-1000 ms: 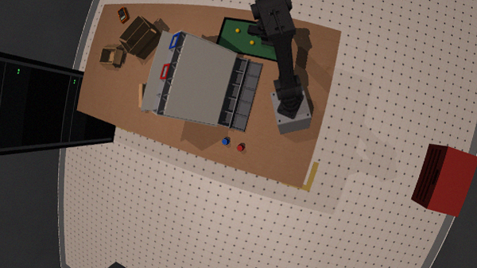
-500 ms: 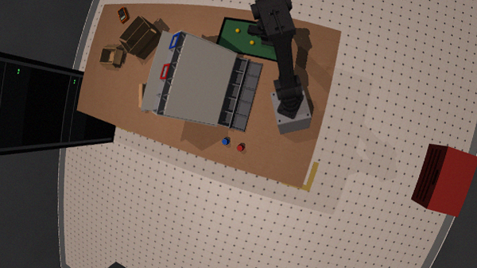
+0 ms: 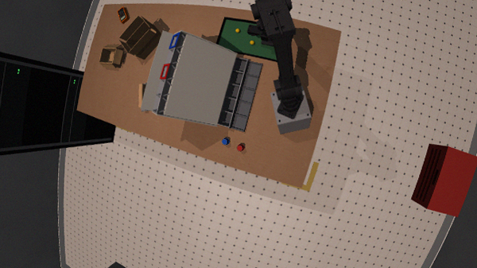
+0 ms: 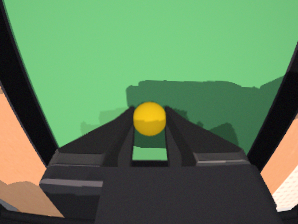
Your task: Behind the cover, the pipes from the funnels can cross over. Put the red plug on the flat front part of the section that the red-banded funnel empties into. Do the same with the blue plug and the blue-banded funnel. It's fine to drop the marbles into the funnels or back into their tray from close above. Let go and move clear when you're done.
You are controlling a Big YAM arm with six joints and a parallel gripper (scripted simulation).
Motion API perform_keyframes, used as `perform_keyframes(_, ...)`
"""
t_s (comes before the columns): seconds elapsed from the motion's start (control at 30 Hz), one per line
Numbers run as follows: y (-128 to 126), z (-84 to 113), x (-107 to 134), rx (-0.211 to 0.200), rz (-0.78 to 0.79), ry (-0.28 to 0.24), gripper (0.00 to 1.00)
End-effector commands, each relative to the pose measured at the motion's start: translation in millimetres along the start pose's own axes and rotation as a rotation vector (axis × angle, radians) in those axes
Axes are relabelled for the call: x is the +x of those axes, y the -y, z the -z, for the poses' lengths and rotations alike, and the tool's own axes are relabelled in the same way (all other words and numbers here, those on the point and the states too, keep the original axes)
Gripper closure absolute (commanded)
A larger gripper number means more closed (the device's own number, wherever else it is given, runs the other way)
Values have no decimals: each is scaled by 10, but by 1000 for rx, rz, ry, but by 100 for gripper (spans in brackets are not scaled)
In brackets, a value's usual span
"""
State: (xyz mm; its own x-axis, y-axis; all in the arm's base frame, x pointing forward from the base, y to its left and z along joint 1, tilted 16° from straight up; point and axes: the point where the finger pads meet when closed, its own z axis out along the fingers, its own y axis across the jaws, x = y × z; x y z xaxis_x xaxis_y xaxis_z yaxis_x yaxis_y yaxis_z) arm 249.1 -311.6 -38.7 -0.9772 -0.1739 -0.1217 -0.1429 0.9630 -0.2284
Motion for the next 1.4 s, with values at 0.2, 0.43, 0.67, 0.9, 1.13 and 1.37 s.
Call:
perform_keyframes(0.2, 123, 68, -14, 35, -2, 18, 100)
perform_keyframes(0.43, 123, 68, -14, 35, -2, 18, 100)
perform_keyframes(0.67, 123, 68, -14, 35, -2, 18, 100)
perform_keyframes(0.9, 123, 68, -14, 35, -2, 18, 100)
perform_keyframes(1.13, 110, 96, -7, 30, -2, 16, 100)
perform_keyframes(1.37, 60, 157, 19, 15, -2, 8, 100)
